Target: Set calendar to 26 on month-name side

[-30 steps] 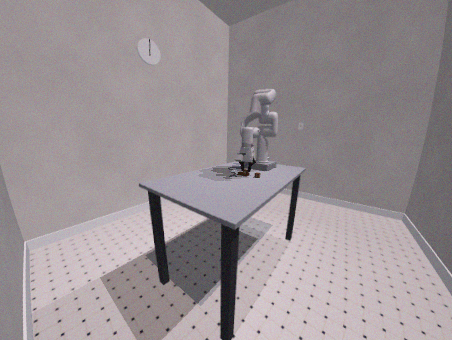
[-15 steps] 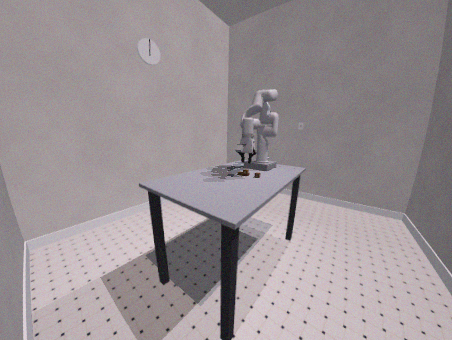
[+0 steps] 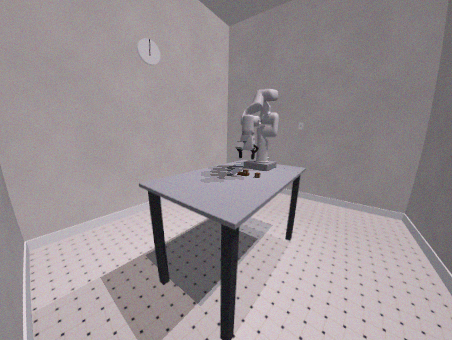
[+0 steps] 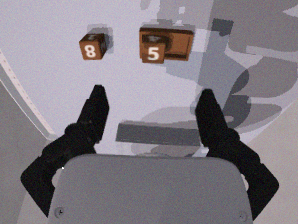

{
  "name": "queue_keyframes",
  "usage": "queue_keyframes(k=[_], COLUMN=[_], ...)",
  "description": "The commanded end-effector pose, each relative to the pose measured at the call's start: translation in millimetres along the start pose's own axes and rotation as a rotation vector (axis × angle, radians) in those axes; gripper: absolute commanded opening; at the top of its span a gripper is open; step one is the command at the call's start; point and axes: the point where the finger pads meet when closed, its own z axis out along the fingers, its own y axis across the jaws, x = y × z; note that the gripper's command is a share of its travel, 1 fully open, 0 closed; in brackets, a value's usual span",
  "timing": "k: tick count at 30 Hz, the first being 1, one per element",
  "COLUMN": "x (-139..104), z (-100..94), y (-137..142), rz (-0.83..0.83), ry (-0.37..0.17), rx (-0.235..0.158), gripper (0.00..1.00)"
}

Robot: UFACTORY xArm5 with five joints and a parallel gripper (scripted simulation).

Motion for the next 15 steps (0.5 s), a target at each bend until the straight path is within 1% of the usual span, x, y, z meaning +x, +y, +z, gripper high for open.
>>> queue_keyframes(k=[1,15], x=[1.3,1.5], z=[-1.3,-1.1], y=[-0.1,-0.9], rz=[0.0,-0.015], ry=[0.004,0.004], rx=[0.0,0.0], gripper=[1.0,1.0])
